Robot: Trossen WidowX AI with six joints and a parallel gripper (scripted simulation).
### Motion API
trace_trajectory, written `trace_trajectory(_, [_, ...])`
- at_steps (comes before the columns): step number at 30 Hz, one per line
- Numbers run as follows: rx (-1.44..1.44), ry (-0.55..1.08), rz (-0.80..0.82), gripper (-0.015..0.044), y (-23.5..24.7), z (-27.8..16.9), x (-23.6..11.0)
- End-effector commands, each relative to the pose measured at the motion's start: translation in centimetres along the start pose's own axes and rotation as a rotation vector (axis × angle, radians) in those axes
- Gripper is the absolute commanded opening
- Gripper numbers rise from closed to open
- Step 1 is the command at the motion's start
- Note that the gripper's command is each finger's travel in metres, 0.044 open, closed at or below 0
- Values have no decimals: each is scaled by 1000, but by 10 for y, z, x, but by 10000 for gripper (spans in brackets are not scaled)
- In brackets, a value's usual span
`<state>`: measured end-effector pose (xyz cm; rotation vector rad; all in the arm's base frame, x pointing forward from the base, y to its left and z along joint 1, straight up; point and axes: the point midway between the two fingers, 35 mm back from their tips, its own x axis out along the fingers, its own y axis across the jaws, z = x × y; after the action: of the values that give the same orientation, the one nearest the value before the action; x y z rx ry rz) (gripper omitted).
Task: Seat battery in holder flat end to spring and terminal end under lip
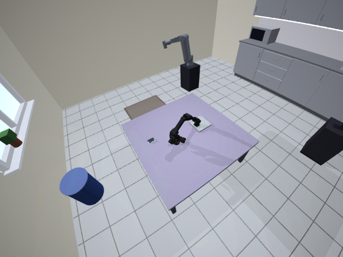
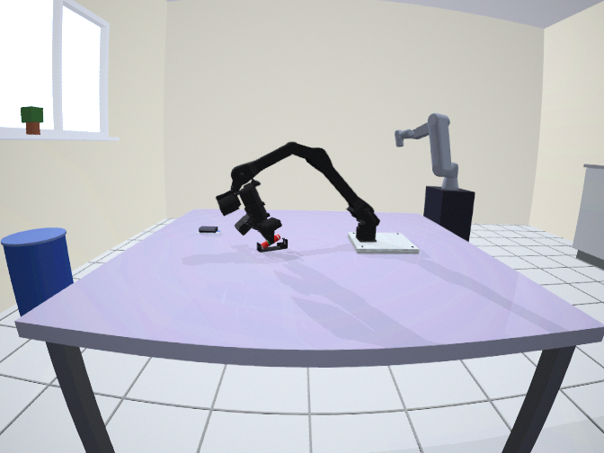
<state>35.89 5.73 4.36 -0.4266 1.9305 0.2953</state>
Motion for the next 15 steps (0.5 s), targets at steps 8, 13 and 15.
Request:
trace_trajectory(8, [0,-66,2,63,0,3,-1])
trace_trajectory(13, [0,-87,3,63,-1,2,0])
trace_trajectory(15, [0,-95,3,63,-1,2,0])
